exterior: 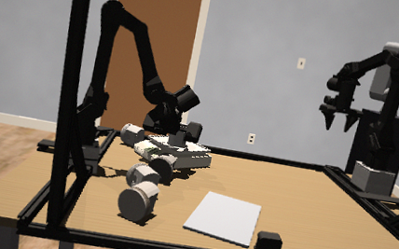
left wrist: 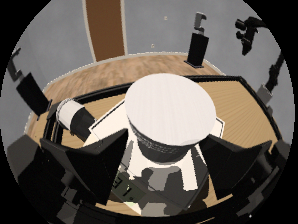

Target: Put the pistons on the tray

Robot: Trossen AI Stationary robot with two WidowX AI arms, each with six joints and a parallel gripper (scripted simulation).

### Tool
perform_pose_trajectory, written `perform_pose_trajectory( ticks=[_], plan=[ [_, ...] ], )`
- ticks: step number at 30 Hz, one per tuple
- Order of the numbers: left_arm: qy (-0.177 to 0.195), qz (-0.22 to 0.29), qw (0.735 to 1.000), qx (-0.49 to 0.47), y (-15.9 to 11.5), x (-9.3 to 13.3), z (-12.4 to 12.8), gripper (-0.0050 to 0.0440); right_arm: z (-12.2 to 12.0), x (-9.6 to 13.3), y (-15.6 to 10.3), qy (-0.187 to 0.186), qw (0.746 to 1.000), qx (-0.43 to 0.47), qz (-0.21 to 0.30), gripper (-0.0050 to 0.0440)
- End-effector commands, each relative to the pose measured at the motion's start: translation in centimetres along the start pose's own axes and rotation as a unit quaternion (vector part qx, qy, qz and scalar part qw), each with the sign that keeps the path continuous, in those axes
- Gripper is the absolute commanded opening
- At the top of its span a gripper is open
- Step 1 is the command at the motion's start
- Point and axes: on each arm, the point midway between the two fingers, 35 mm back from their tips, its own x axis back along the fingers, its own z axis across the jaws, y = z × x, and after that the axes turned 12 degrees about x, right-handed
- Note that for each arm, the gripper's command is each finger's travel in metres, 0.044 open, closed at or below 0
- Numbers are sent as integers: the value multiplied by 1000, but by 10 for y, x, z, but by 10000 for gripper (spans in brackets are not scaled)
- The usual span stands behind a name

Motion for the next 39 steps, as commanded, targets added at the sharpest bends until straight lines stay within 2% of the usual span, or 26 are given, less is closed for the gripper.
perform_pose_trajectory(
  ticks=[1, 17, 18, 39],
  plan=[
    [2, 3, 1000, -3, -2, -7, 1, 378, 0, 0, 0, 1, 1000, 0, 0, 440],
    [1, 5, 1000, -4, -2, -26, 0, 378, 0, 0, 0, 1, 1000, 0, 0, 440],
    [1, 5, 1000, -4, -2, -26, 0, 158, 0, 0, 0, 1, 1000, 0, 0, 440],
    [1, 5, 1000, -4, -2, -26, 0, 158, 0, 0, 0, 1, 1000, 0, 0, 440]
  ],
)
